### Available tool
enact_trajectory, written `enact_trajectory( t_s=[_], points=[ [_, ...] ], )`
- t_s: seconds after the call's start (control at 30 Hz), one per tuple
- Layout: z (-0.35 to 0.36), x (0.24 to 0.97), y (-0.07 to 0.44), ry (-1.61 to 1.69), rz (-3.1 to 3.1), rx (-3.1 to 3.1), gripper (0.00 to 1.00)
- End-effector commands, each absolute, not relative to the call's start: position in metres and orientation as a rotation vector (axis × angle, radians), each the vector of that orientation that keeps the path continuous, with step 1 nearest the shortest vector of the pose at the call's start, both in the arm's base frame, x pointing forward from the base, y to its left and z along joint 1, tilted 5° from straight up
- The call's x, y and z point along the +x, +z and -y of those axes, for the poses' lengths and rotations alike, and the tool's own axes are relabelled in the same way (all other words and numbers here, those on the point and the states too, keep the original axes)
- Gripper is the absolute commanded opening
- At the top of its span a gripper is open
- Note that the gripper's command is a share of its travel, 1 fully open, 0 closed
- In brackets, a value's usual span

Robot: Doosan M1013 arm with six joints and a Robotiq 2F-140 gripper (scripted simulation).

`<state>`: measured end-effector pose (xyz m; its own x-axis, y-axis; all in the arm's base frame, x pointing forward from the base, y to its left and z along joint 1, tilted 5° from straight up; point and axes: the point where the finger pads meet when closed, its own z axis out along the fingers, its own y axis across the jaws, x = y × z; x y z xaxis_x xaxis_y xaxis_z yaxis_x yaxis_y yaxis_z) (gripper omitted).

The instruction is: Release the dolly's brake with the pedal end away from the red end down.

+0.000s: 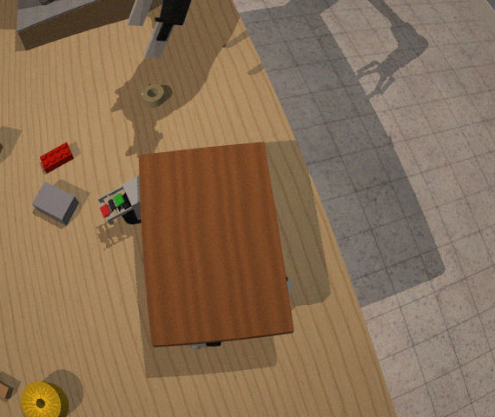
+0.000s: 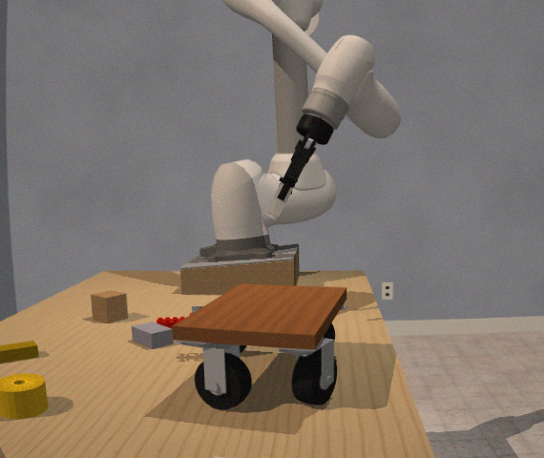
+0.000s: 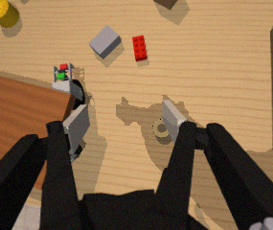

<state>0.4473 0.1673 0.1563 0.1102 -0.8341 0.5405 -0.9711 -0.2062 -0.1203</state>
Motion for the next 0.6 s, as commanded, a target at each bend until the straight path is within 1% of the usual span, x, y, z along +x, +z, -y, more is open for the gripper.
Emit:
enact_trajectory(
  t_s=[0.0,0.07,0.13,0.17,0.23,0.3,0.33,0.4,0.57],
  points=[
    [-0.157,0.483,0.148,0.644,2.111,1.909,0.0],
    [-0.144,0.518,0.143,0.603,2.244,1.796,0.0],
    [-0.144,0.518,0.143,0.555,2.37,1.679,0.0],
    [-0.136,0.537,0.141,0.535,2.432,1.613,0.0],
    [-0.136,0.537,0.141,0.479,2.556,1.473,0.0],
    [-0.136,0.537,0.141,0.479,2.556,1.473,0.0],
    [-0.126,0.558,0.14,0.398,2.721,1.247,0.0],
    [-0.104,0.596,0.139,0.36,2.8,1.117,0.0],
    [-0.083,0.626,0.14,0.223,2.999,0.698,0.0]
  ],
)
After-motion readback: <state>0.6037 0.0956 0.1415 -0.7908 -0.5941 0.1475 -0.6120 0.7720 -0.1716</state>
